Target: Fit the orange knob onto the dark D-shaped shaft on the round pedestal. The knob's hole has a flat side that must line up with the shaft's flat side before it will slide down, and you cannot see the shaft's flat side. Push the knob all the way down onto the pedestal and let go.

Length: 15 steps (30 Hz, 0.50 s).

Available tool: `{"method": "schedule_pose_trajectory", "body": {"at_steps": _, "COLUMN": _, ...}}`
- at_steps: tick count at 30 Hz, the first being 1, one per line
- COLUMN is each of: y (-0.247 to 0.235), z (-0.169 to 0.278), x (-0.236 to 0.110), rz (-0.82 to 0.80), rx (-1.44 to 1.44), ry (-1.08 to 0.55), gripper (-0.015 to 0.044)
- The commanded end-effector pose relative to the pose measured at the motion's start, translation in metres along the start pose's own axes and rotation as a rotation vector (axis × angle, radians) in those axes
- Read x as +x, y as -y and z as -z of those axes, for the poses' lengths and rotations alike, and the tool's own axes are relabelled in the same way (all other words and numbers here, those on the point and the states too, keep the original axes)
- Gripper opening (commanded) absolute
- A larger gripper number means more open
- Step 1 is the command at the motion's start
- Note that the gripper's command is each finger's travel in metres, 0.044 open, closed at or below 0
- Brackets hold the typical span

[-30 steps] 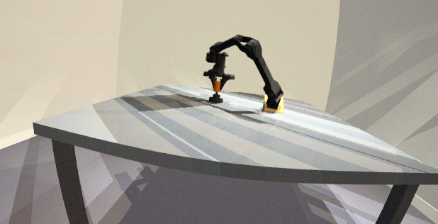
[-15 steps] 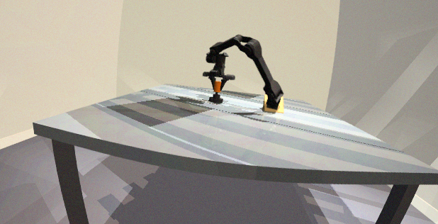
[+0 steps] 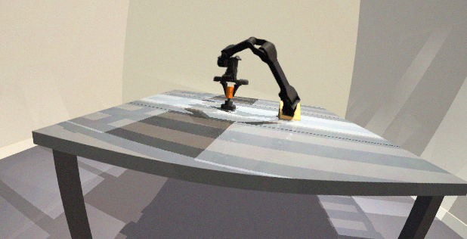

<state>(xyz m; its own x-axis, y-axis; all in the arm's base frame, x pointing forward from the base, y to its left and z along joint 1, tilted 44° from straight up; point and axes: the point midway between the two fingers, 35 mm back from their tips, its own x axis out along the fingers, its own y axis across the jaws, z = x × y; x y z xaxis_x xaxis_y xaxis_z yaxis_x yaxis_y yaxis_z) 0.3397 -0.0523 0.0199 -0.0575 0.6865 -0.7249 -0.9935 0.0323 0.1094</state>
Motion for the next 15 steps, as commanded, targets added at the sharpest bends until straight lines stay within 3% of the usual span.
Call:
{"method": "schedule_pose_trajectory", "body": {"at_steps": 1, "y": 0.0016, "z": 0.0005, "x": -0.0023, "rz": 0.005, "rx": -0.112, "ry": -0.001, "gripper": 0.0000}}
{"method": "schedule_pose_trajectory", "body": {"at_steps": 15, "y": 0.0005, "z": 0.0011, "x": -0.0002, "rz": 0.005, "rx": -0.153, "ry": -0.001, "gripper": 0.0000}}
